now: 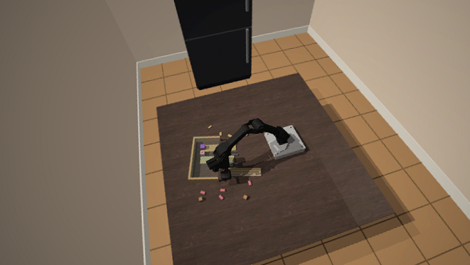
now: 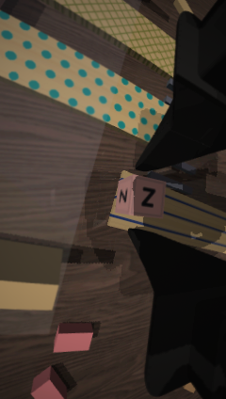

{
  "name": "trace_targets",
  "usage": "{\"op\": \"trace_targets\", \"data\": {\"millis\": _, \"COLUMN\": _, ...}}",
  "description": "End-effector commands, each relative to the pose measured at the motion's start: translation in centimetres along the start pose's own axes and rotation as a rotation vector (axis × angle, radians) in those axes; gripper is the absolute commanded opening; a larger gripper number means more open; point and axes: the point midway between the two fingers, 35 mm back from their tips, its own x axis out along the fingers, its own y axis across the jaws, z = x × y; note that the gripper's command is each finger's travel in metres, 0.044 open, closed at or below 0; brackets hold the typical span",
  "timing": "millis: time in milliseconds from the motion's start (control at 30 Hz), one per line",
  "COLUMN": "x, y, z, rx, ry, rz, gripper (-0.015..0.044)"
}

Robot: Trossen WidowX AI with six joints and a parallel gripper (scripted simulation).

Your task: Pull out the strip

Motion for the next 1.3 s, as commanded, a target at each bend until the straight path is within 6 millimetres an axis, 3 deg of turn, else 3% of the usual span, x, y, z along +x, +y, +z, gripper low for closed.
{"op": "trace_targets", "data": {"millis": 0, "x": 0.8, "y": -0.1, "z": -0.2, "rx": -0.004, "ry": 0.006, "rz": -0.003, "gripper": 0.025}}
{"op": "trace_targets", "data": {"millis": 200, "x": 1.1, "y": -0.1, "z": -0.2, "rx": -0.004, "ry": 0.006, "rz": -0.003, "gripper": 0.025}}
{"op": "trace_targets", "data": {"millis": 333, "x": 0.8, "y": 0.0, "z": -0.1, "rx": 0.0, "ry": 0.003, "rz": -0.001, "gripper": 0.0145}}
{"op": "trace_targets", "data": {"millis": 567, "x": 0.8, "y": 0.0, "z": -0.1, "rx": 0.0, "ry": 0.003, "rz": -0.001, "gripper": 0.0098}}
{"op": "trace_targets", "data": {"millis": 700, "x": 0.6, "y": -0.1, "z": -0.3, "rx": 0.0, "ry": 0.003, "rz": -0.001, "gripper": 0.0}}
{"op": "trace_targets", "data": {"millis": 1267, "x": -3.3, "y": -2.2, "z": -5.7, "rx": -0.004, "ry": 0.011, "rz": -0.005, "gripper": 0.0}}
